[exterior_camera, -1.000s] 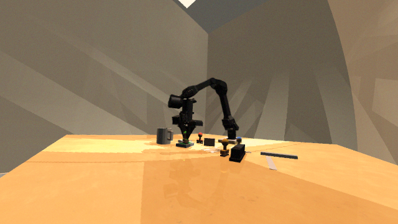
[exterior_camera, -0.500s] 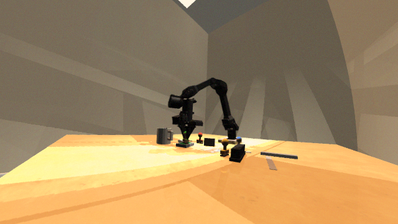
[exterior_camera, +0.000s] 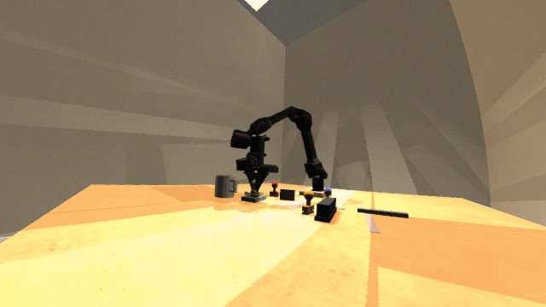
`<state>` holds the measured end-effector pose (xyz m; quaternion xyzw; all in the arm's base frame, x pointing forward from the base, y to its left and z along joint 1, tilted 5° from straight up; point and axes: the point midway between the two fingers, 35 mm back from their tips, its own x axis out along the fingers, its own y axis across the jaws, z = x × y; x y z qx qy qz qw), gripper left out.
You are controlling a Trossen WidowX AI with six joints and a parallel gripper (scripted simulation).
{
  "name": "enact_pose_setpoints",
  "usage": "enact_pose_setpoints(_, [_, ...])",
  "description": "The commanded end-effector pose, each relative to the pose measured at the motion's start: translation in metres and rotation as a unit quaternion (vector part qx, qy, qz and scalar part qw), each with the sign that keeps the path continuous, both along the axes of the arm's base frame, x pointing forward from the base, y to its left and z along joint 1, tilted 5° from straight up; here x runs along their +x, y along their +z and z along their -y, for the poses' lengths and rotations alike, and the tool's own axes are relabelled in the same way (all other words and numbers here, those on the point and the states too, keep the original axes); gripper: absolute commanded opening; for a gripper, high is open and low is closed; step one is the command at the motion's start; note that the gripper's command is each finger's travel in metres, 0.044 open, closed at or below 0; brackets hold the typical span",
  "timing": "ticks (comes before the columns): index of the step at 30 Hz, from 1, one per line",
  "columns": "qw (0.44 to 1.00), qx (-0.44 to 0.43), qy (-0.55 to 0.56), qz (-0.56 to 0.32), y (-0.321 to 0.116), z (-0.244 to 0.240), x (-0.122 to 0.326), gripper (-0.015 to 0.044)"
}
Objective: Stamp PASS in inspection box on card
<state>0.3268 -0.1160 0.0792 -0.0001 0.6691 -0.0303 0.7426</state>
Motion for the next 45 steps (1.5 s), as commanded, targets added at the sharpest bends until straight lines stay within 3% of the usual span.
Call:
enact_pose_setpoints(1, [1.0,0.001,0.0,0.001,-0.002,0.0001,0.001,0.0])
enact_pose_setpoints(45, [1.0,0.001,0.0,0.001,0.0021,-0.0001,0.0007,0.0])
